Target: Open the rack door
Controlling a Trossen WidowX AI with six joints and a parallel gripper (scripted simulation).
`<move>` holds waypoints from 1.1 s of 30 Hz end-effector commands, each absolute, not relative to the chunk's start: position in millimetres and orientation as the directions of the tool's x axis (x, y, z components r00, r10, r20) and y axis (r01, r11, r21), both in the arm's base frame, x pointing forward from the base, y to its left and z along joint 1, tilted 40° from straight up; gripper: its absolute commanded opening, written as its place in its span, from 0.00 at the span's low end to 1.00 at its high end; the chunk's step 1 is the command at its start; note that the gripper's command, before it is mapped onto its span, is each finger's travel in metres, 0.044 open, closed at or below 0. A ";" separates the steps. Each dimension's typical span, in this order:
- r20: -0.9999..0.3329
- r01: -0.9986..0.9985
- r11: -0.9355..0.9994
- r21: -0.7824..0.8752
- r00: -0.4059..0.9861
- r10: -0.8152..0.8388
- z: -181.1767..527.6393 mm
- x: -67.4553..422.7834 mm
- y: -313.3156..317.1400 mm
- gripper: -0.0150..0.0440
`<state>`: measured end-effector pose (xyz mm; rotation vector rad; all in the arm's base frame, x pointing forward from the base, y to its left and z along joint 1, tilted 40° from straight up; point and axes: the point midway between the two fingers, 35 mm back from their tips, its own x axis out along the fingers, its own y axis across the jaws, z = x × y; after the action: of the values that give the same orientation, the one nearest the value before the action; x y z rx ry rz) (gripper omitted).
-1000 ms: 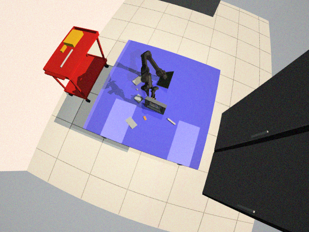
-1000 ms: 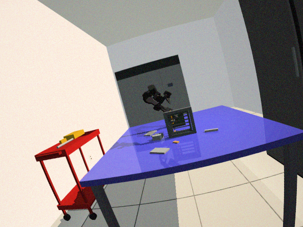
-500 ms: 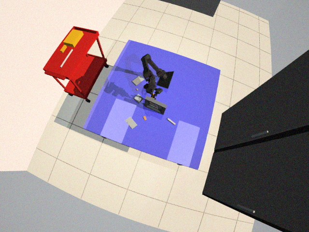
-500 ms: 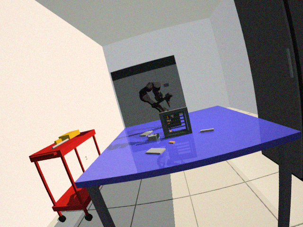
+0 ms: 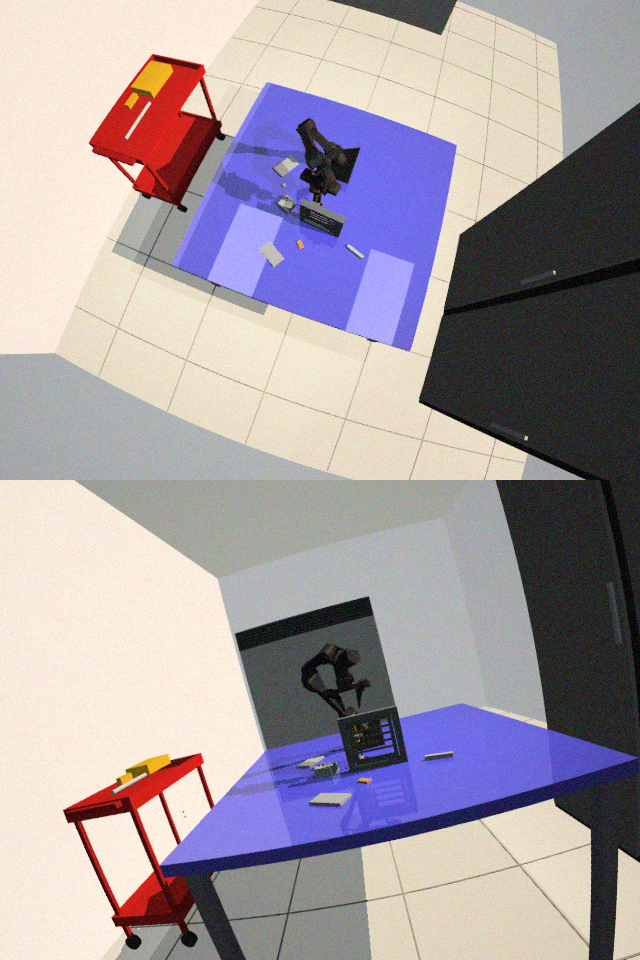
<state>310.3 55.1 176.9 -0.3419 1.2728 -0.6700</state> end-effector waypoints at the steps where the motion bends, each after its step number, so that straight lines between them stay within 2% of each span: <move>1: -0.749 0.271 0.750 -0.603 0.132 -0.650 178.9 310.4 54.0 0.74; 33: -0.766 0.217 0.746 -0.630 -0.014 -0.642 140.7 313.3 21.2 0.74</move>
<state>314.2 24.6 147.3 -0.3705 1.4057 -0.7077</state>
